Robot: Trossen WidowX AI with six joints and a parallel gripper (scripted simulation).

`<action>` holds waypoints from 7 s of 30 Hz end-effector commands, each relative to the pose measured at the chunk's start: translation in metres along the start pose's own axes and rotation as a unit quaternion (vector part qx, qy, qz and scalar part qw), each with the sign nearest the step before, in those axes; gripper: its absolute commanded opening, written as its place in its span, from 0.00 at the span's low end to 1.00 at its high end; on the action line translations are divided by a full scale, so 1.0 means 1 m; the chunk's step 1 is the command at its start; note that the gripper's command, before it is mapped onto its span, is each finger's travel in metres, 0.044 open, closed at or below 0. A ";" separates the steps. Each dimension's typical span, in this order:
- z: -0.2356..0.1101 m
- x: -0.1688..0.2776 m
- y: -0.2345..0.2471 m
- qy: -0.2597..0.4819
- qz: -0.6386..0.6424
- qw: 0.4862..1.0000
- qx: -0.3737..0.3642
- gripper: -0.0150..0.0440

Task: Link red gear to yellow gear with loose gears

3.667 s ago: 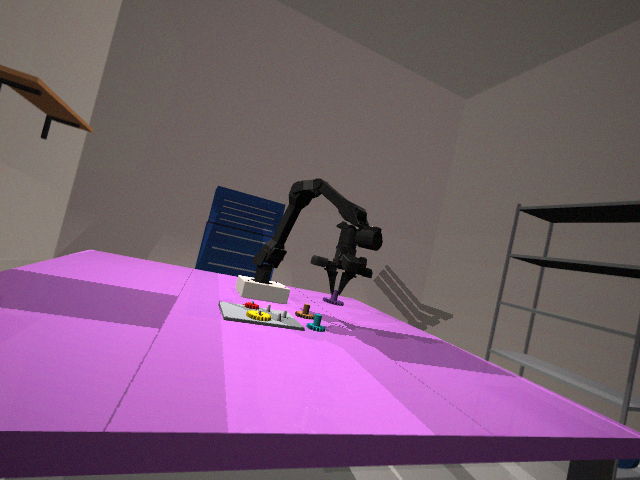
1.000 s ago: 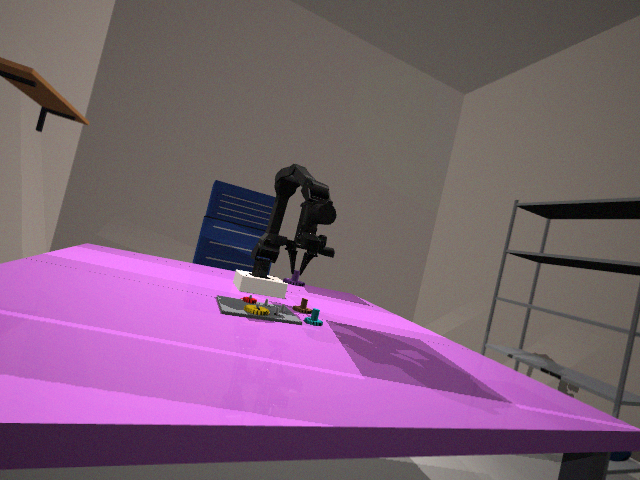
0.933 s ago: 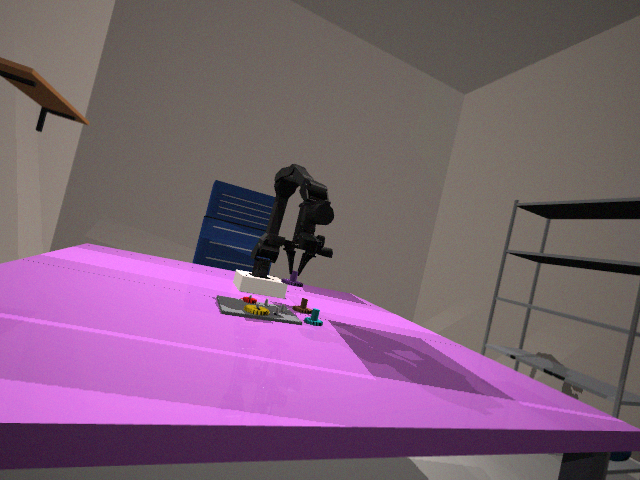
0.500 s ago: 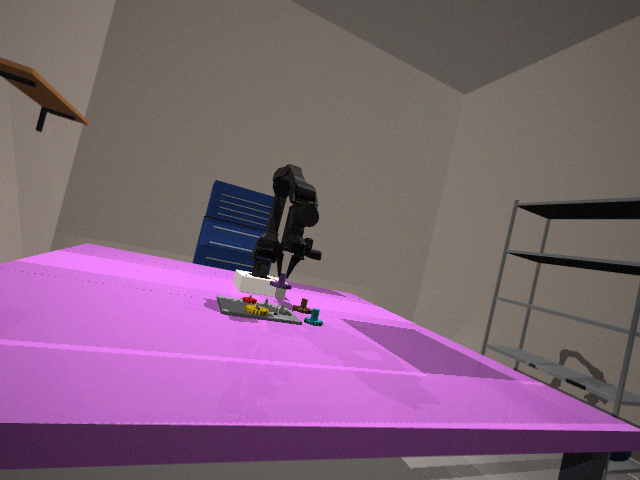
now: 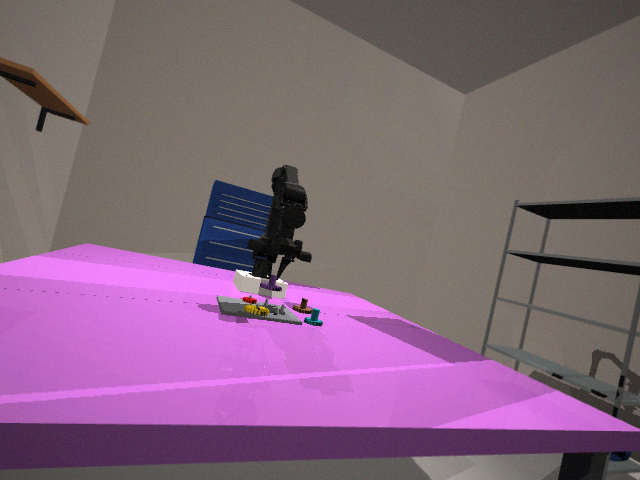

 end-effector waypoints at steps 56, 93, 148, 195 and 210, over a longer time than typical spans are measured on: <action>0.043 0.002 -0.002 0.000 0.072 0.997 0.002 0.25; 0.050 0.002 -0.001 0.000 0.009 1.000 0.002 0.25; 0.031 0.021 0.137 0.001 0.090 0.996 -0.005 1.00; 0.060 0.021 0.136 0.001 0.090 0.996 -0.005 0.32; 0.045 0.017 0.137 0.001 0.090 0.996 -0.005 0.25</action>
Point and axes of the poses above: the point midway between the two fingers, 35 mm back from their tips, its own z axis out along the fingers, its own y axis across the jaws, x = y × z, the point moved 6 cm from there along -z, back along the fingers, and after that the axes turned 15 degrees about -z, right-handed, at the moved point
